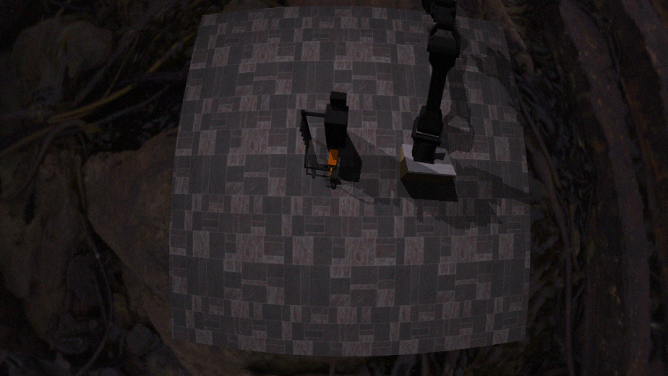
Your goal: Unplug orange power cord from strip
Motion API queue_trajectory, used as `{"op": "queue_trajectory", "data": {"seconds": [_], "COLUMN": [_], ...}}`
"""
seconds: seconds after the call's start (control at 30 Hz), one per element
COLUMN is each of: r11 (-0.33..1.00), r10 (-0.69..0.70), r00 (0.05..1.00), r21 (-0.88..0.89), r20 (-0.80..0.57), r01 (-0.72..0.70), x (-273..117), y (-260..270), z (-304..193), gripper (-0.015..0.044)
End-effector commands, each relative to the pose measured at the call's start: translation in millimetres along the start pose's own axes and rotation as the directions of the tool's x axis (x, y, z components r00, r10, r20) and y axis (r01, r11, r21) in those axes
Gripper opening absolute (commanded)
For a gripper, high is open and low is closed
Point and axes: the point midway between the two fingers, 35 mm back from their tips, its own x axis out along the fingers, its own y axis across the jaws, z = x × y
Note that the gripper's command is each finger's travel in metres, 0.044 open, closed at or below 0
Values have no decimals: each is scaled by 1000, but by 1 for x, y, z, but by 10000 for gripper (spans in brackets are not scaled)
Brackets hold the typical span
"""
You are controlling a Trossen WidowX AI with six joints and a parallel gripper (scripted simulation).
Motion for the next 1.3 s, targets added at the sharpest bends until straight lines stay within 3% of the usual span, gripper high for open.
{"op": "queue_trajectory", "data": {"seconds": [0.0,0.67,1.27], "r11": [993,876,742], "r10": [57,208,290], "r00": [994,838,505], "r21": [98,285,143], "r20": [93,504,813], "r01": [-66,-388,-655], "x": [3,-45,-174], "y": [14,40,48], "z": [45,242,412], "gripper": [160,160,160]}}
